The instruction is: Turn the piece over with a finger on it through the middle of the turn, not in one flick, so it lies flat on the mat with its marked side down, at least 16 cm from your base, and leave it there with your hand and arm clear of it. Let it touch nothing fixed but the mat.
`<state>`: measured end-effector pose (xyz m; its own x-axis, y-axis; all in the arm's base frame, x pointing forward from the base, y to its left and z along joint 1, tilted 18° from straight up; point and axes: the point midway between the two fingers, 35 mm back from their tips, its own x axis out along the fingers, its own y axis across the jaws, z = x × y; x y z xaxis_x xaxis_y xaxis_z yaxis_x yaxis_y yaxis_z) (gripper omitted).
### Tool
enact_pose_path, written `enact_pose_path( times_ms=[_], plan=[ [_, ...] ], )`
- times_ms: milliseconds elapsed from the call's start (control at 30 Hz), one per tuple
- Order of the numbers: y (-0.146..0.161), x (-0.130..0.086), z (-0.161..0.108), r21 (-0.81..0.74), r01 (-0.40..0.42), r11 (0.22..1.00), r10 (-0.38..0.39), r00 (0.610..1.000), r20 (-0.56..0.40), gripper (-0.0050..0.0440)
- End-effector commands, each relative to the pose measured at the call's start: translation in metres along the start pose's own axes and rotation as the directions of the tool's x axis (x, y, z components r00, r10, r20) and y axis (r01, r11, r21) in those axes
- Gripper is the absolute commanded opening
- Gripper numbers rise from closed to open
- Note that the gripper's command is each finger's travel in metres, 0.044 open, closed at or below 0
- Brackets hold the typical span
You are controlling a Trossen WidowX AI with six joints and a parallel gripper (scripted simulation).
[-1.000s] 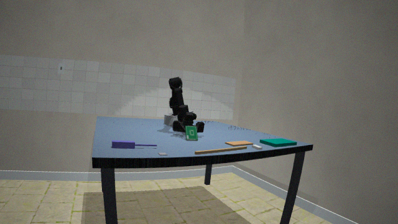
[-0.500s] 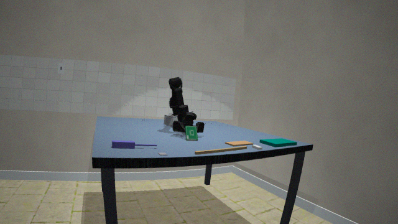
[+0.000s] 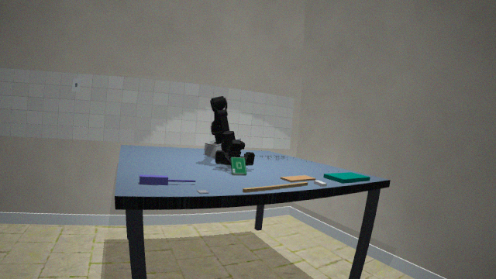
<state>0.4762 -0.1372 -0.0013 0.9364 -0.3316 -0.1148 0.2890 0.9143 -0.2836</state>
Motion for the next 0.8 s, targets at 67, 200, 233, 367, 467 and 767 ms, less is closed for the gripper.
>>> enact_pose_path(
  times_ms=[67,200,233,367,467,767],
  plan=[
    [0.0000,-0.0017,-0.0089,-0.004,0.002,1.000,-0.002,1.000,-0.025,0.0000],
    [0.0000,-0.0017,-0.0089,-0.004,0.002,1.000,-0.002,1.000,-0.025,0.0000],
    [0.0000,-0.0017,-0.0089,-0.004,0.002,1.000,-0.002,1.000,-0.025,0.0000],
    [0.0001,0.0002,-0.0058,-0.001,0.002,1.000,-0.002,1.000,-0.012,0.0000],
    [0.0001,-0.0011,-0.0085,-0.003,0.003,1.000,-0.003,1.000,-0.020,0.0000],
    [0.0001,-0.0019,-0.0103,-0.003,0.004,1.000,-0.004,1.000,-0.025,0.0000]
  ],
)
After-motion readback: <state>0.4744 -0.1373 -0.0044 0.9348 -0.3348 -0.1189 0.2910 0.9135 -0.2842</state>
